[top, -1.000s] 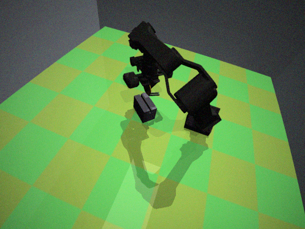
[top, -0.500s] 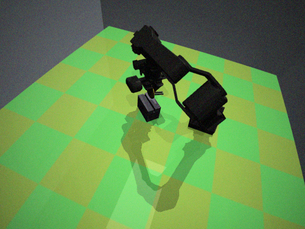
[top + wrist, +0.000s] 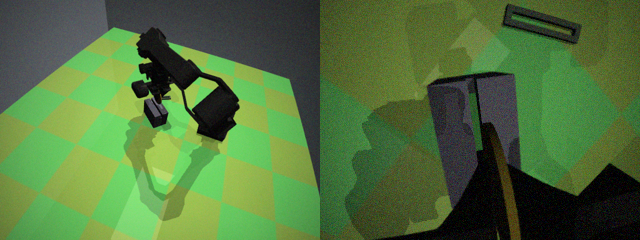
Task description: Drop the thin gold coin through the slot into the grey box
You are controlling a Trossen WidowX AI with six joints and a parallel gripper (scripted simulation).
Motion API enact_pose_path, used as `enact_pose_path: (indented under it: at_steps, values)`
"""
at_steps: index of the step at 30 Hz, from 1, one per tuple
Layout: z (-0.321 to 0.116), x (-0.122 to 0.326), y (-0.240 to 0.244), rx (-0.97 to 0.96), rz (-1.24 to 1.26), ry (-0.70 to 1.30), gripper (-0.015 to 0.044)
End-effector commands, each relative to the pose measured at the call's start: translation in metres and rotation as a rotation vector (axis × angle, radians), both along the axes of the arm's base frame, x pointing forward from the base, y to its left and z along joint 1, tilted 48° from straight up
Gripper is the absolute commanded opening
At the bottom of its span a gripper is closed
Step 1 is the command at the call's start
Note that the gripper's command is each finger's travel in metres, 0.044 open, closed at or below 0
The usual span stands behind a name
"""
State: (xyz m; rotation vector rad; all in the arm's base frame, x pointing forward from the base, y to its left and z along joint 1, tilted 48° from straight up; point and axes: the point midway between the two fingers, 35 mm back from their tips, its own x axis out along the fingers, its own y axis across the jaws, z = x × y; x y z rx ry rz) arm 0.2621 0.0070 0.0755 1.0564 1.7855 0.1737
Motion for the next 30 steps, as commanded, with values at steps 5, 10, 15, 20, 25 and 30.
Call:
enact_pose_path:
  at_steps: [5,10,15,20,25,30]
  values:
    - [0.0010,-0.0023,0.0030,0.000,-0.006,0.006,0.0000]
    - [0.0007,-0.0013,0.0016,-0.001,-0.003,0.003,0.0000]
    - [0.0000,-0.0013,0.0026,-0.001,-0.002,0.003,0.0000]
    - [-0.0011,-0.0015,0.0055,-0.001,-0.004,0.005,0.0000]
    - [-0.0018,-0.0021,0.0074,-0.001,-0.007,0.007,0.0000]
    - [-0.0036,-0.0027,0.0080,-0.001,-0.007,0.008,0.0000]
